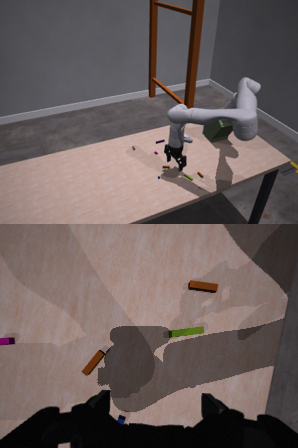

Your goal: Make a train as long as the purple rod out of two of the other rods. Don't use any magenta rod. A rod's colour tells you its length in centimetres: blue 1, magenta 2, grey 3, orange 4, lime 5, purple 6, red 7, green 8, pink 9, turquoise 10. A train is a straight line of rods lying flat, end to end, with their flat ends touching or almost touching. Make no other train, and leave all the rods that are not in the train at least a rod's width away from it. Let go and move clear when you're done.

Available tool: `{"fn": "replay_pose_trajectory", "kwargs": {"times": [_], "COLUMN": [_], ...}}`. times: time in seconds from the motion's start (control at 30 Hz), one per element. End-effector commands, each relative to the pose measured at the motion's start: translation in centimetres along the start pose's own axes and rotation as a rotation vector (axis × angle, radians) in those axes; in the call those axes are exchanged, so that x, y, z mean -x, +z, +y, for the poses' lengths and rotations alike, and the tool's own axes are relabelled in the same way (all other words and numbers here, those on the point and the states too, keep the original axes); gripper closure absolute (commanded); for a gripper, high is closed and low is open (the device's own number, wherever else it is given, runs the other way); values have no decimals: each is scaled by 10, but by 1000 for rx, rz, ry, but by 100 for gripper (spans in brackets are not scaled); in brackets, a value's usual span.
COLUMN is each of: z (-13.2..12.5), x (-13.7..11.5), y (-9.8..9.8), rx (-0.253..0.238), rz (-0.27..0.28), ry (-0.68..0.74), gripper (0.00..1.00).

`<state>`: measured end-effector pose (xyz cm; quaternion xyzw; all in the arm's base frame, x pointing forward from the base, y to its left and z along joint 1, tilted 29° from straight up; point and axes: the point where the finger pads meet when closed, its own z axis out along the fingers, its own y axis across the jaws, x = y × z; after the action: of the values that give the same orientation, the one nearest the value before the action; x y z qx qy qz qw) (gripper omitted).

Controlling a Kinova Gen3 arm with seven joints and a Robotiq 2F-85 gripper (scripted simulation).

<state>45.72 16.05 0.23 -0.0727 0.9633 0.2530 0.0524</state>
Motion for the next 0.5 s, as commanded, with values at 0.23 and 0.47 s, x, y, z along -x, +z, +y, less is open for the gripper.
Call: {"fn": "replay_pose_trajectory", "kwargs": {"times": [0.23,0.47], "z": [14,22], "x": [-15,-29], "y": [3,4], "rx": [-4,-5], "rz": [-3,-3], "ry": [330,597], "gripper": [0,0]}}
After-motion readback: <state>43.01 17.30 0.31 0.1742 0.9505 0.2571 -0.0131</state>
